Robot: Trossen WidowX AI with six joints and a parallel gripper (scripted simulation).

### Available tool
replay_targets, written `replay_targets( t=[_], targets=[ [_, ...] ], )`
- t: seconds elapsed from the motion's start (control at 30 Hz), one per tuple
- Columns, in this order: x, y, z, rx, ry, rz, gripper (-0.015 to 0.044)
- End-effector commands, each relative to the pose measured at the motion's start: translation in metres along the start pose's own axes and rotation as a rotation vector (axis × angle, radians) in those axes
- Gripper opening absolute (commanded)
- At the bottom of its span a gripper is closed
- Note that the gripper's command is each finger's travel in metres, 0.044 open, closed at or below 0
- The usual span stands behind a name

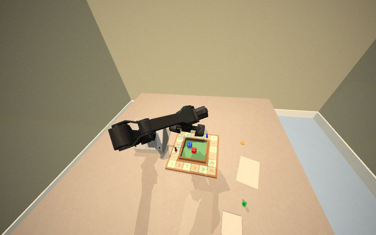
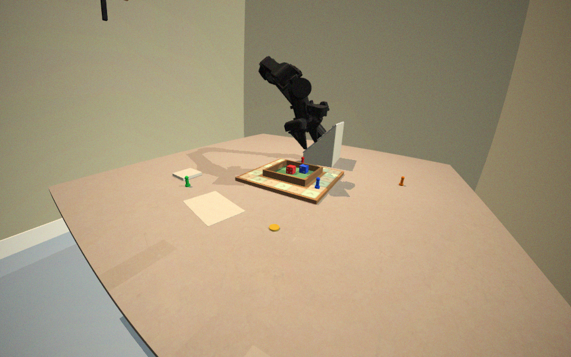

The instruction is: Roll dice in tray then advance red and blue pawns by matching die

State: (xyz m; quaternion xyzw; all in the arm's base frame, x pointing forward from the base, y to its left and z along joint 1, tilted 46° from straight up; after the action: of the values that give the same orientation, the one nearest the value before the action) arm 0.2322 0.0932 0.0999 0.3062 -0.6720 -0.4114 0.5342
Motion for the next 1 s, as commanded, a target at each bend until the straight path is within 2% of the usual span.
replay_targets(
  t=[0.0, 0.1, 0.17, 0.27, 0.47, 0.77, 0.97],
  targets=[
    [-0.026, -0.008, 0.007, 0.13, 0.004, 0.221, 0.044],
    [-0.031, -0.01, 0.008, 0.165, 0.007, 0.261, 0.044],
    [-0.024, -0.009, 0.008, 0.107, 0.017, 0.201, 0.044],
    [-0.017, -0.01, 0.013, 0.127, -0.126, 0.198, 0.0361],
    [0.01, -0.015, 0.034, 0.209, -0.71, 0.171, 0.0204],
    [0.047, -0.028, 0.066, 0.333, -1.564, 0.078, 0.02],
    [0.049, -0.03, 0.07, 0.342, -1.627, 0.068, 0.02]
  ],
)
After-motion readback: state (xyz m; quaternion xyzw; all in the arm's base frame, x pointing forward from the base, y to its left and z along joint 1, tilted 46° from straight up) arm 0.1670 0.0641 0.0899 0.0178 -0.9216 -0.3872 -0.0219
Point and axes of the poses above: the point midway between the two fingers, 35 mm back from their tips, its own y axis back along the fingers, its own z axis across the jaws, x = y × z, the point moved 9 cm from there along y, back along the fingers, and after that the axes turned 12 degrees about -y, right-handed, at the moved point
